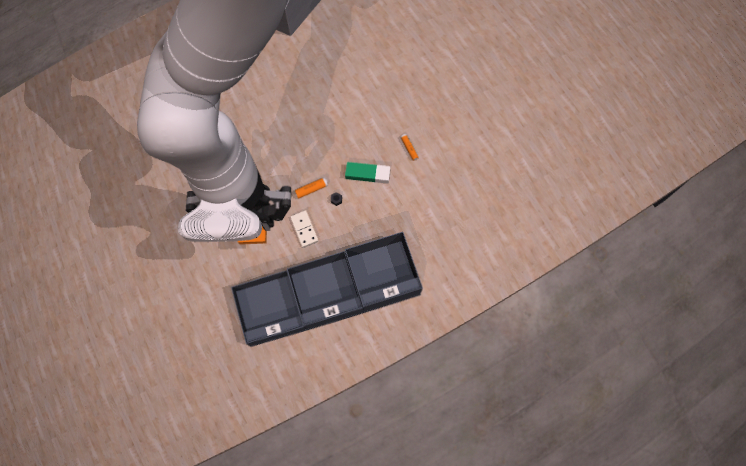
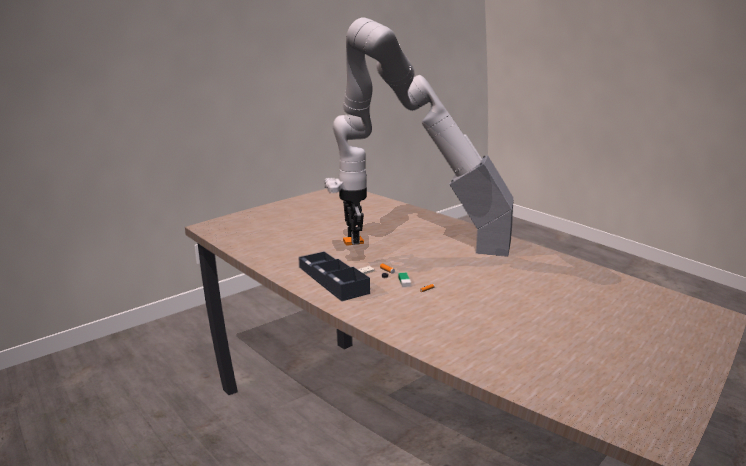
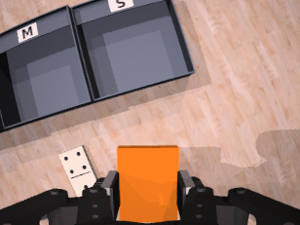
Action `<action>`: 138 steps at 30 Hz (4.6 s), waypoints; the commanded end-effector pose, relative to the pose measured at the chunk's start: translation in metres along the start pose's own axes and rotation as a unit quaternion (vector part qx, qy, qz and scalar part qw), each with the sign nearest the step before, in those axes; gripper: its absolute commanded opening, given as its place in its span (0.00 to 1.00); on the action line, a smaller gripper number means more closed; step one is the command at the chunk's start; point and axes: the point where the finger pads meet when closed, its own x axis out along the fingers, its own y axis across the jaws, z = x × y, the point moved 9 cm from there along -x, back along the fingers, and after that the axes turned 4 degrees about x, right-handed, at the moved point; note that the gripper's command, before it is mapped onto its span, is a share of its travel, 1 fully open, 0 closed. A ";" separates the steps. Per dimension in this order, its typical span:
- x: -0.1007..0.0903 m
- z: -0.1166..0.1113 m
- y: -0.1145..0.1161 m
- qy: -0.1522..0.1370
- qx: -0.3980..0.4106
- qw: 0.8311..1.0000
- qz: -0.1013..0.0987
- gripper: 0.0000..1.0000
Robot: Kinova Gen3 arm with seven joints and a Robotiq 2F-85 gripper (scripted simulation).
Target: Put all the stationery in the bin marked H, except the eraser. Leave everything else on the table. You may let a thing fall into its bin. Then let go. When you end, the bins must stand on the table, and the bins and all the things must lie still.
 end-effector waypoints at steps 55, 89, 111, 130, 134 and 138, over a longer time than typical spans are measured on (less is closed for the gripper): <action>-0.002 -0.046 -0.174 0.001 -0.135 0.991 -0.002 0.35; 0.014 -0.041 -0.177 0.001 -0.135 0.991 -0.002 0.35; 0.049 -0.041 -0.176 0.001 -0.135 0.991 -0.002 0.35; 0.049 -0.041 -0.176 0.001 -0.135 0.991 -0.002 0.46; 0.049 -0.041 -0.176 0.001 -0.135 0.991 -0.002 0.46; 0.049 -0.041 -0.177 0.001 -0.135 0.991 -0.002 0.46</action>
